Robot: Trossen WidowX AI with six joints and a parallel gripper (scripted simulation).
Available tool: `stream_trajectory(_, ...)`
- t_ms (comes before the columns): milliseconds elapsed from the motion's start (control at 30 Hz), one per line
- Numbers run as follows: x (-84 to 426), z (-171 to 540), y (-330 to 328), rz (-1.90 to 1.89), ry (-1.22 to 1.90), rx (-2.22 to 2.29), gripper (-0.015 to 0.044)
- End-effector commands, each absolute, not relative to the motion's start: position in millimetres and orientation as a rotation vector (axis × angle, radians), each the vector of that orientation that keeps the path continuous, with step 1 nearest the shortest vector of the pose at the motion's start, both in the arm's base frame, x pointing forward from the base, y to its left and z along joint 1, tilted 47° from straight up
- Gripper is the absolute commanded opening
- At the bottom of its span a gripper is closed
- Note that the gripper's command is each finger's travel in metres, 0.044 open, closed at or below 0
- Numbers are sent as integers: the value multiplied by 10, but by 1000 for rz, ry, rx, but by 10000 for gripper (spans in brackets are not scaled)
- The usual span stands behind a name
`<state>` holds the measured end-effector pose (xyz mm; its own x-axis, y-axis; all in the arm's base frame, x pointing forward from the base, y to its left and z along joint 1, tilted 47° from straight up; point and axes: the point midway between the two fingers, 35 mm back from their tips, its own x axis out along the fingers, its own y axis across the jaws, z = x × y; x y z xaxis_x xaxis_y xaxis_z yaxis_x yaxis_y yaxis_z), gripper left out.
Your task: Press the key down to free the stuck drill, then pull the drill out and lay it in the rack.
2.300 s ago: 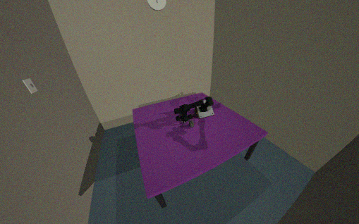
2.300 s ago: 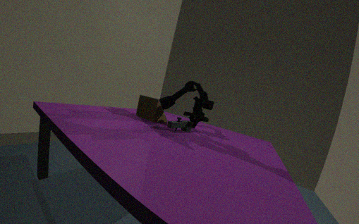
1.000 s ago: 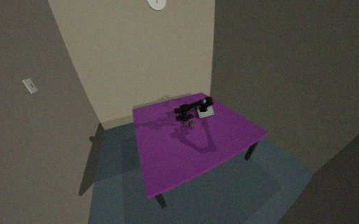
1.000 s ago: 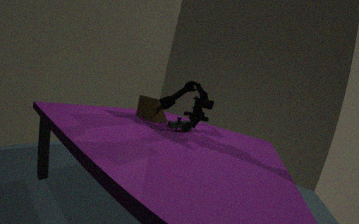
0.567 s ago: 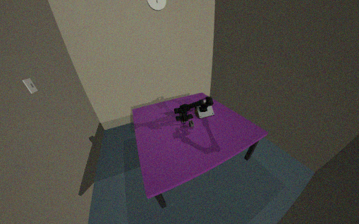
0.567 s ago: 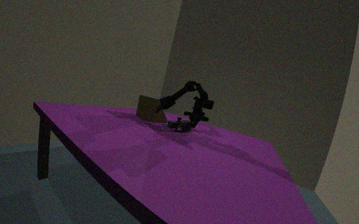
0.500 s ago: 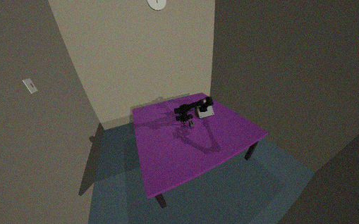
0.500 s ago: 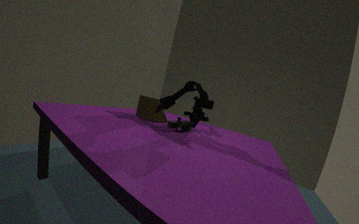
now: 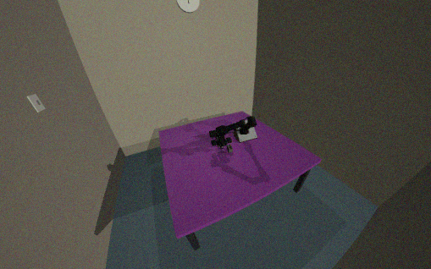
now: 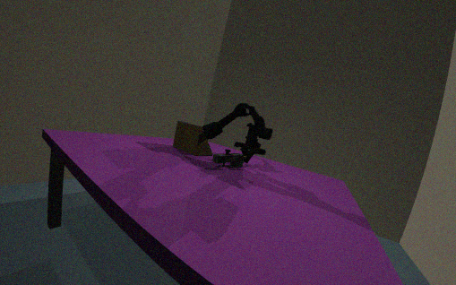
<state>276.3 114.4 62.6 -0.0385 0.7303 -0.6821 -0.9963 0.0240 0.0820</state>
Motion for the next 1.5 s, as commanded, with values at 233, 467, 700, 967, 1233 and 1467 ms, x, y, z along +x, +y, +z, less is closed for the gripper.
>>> stream_trajectory(233,2789,768,1218,1491,652,-522,0)
stream_trajectory(467,2802,847,1274,1491,652,-521,0)
stream_trajectory(700,2811,923,1330,1491,651,-521,0)
stream_trajectory(967,2819,1006,1394,1491,651,-521,0)
stream_trajectory(1233,2828,1100,1468,1491,650,-521,0)
stream_trajectory(1467,2820,1122,1471,1491,650,-521,0)
